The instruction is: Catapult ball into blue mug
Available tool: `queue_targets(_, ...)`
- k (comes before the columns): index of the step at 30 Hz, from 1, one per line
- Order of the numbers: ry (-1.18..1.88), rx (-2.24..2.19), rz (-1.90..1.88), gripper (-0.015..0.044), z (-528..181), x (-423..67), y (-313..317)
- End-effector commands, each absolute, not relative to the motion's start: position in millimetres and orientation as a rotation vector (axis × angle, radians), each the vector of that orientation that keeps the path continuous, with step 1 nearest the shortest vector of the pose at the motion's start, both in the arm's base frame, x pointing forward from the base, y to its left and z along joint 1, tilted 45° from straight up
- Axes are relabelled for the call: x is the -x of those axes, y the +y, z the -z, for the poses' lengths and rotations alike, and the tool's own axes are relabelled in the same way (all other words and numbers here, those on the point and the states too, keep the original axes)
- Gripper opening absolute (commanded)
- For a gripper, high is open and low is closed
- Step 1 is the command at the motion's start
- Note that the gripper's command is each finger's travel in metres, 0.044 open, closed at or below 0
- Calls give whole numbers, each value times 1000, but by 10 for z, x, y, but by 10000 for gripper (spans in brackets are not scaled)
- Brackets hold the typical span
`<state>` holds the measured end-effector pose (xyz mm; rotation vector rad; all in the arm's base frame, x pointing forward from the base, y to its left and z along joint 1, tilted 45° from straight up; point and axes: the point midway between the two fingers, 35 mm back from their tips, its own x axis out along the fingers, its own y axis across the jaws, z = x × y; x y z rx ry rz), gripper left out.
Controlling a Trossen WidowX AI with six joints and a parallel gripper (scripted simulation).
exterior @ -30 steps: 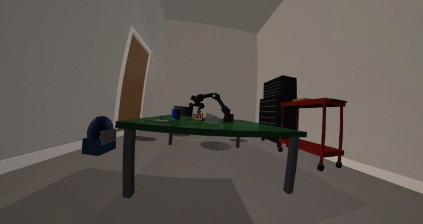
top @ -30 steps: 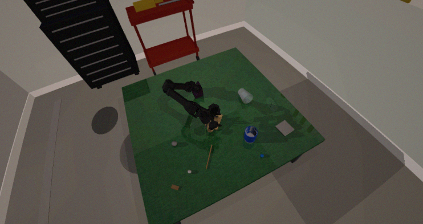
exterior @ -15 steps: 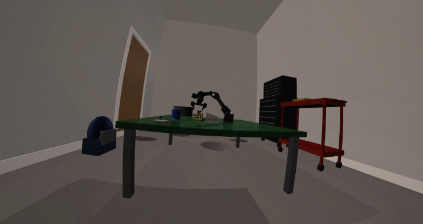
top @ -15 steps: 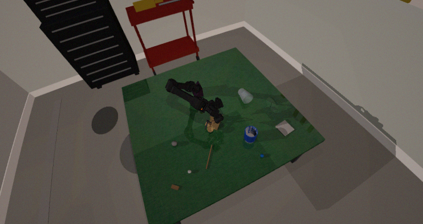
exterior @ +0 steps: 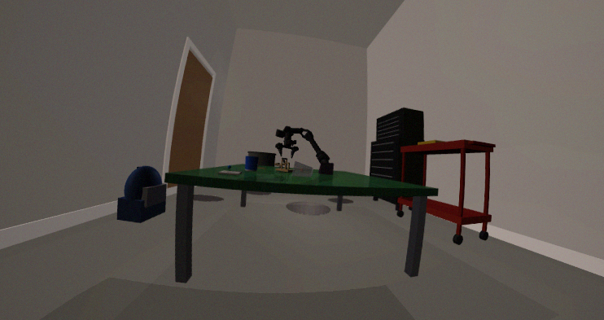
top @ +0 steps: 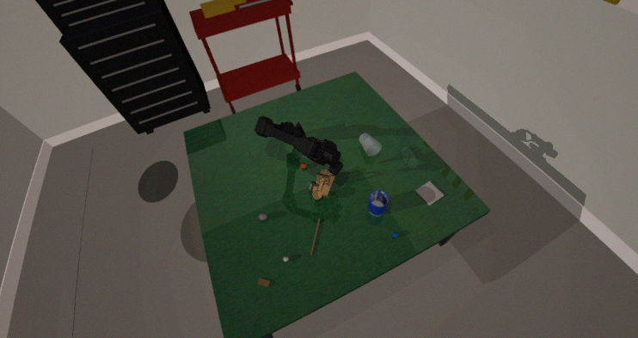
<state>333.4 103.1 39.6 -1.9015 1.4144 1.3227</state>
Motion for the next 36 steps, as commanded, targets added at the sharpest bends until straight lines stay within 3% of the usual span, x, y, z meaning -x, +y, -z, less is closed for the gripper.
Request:
queue_targets(1, 1448, 2019, -1406, 440, -410, -3272, 1044)
queue_targets(11, 1491, 2287, -1589, 440, -525, -3149, 1121)
queue_targets(36, 1493, 2293, -1589, 440, -106, -3192, 712)
